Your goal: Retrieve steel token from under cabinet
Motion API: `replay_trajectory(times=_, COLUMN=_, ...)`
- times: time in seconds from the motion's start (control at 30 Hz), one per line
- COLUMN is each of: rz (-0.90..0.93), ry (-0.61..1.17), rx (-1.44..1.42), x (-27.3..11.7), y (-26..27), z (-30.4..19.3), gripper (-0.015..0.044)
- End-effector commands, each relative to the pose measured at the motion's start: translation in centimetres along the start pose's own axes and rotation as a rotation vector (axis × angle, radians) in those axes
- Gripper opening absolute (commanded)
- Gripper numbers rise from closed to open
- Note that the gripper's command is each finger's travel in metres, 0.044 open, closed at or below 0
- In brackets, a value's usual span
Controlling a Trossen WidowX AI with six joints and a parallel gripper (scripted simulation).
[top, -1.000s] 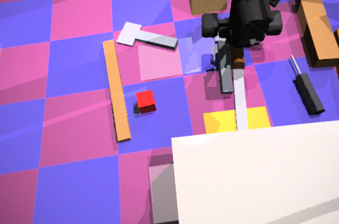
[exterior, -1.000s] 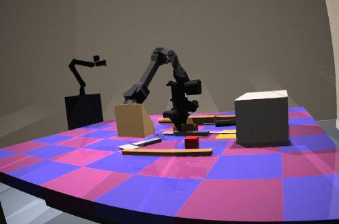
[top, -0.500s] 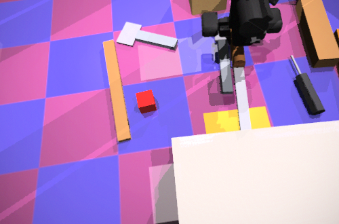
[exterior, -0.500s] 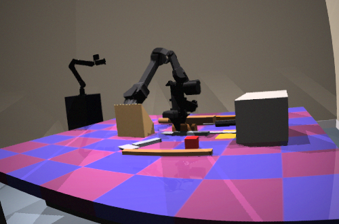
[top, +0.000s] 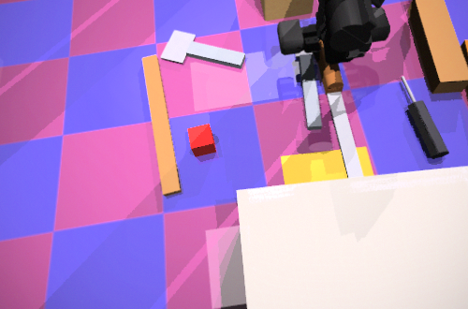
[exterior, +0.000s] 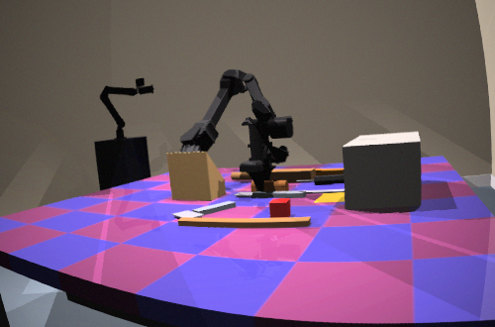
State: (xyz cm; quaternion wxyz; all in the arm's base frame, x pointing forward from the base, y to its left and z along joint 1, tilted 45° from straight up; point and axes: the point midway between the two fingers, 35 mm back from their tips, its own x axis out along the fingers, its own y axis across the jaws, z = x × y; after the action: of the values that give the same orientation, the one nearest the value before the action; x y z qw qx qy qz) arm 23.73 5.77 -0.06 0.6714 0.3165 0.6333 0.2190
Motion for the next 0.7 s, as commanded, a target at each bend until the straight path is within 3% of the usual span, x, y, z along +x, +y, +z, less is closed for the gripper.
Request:
replay_trajectory(times=0.0, rz=0.0, ry=0.0, rx=-0.039, x=-0.03, y=0.02, z=0.04, gripper=0.0)
replay_trajectory(times=0.67, rz=0.001, ry=0.001, rx=-0.194, x=-0.11, y=0.04, z=0.06, gripper=0.0)
